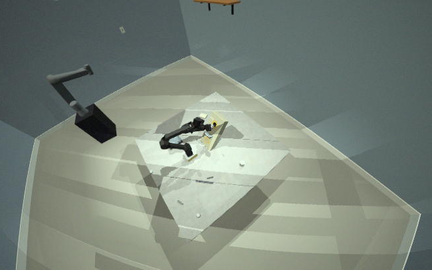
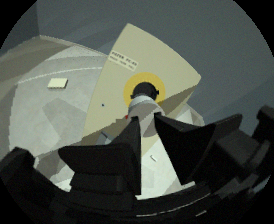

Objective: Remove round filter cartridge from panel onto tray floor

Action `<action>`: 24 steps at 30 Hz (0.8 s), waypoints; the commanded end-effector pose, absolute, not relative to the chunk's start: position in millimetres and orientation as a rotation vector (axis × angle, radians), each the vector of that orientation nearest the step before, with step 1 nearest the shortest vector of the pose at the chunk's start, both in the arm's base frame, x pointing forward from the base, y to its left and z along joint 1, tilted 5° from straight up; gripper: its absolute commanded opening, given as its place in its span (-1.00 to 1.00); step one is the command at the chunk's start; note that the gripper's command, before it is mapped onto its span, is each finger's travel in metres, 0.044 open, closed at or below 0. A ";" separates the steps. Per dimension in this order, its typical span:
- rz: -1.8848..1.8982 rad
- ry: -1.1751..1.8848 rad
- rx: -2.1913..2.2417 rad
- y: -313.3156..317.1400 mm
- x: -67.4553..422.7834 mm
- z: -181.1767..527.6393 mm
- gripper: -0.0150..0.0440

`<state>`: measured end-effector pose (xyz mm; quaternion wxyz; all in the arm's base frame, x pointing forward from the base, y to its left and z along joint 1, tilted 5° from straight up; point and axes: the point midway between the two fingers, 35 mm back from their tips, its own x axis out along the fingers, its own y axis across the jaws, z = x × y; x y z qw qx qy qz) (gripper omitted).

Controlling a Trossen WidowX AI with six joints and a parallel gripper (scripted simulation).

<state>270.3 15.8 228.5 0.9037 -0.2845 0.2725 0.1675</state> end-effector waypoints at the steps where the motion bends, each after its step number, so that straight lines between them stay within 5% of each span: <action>1: 0.348 0.545 -0.595 16.5 262.8 219.7 -0.49; 16: 0.348 0.547 -0.595 16.9 241.7 177.8 -0.49; 20: 0.348 0.567 -0.588 16.1 244.8 181.7 -0.16; 24: 0.348 0.567 -0.588 16.1 244.8 181.7 -0.16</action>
